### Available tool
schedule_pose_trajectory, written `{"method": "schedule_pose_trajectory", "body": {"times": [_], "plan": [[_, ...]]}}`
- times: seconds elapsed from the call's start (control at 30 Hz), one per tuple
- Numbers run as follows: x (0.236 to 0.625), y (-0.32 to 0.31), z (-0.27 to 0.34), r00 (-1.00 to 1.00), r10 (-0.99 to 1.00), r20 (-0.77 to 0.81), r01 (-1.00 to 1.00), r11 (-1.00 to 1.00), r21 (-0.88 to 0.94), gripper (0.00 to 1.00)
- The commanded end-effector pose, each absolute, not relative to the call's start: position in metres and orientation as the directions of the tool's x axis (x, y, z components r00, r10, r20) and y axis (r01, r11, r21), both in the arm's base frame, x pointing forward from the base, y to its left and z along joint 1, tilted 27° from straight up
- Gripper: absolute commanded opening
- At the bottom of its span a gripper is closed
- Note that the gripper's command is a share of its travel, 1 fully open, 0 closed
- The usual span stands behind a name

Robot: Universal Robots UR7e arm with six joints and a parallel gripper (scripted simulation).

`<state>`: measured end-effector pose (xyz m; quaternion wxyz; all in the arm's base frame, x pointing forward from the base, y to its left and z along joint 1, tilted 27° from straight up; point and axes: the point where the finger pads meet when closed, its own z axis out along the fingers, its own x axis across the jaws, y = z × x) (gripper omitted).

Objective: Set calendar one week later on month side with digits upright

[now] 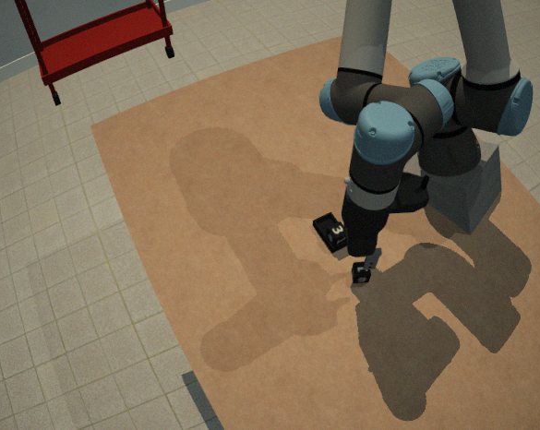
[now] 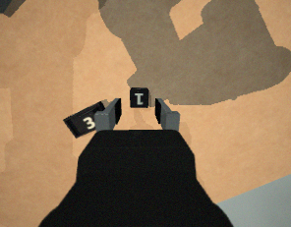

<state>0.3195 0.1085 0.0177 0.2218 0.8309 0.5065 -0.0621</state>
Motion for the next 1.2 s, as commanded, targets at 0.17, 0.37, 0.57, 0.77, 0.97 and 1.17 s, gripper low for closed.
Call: {"method": "schedule_pose_trajectory", "body": {"times": [0.17, 0.37, 0.57, 0.77, 0.97, 1.17], "plan": [[0.321, 0.104, 0.008, 0.479, 0.814, -0.327, 0.869, -0.388, 0.307, 0.90], [0.323, 0.100, -0.001, 0.479, 0.814, -0.327, 0.869, -0.388, 0.307, 0.90], [0.323, 0.097, -0.006, 0.479, 0.814, -0.327, 0.869, -0.388, 0.307, 0.90], [0.324, 0.094, -0.013, 0.479, 0.814, -0.327, 0.869, -0.388, 0.307, 0.90], [0.325, 0.092, -0.018, 0.479, 0.814, -0.327, 0.869, -0.388, 0.307, 0.90], [0.325, 0.091, -0.019, 0.479, 0.814, -0.327, 0.869, -0.388, 0.307, 0.90]]}}
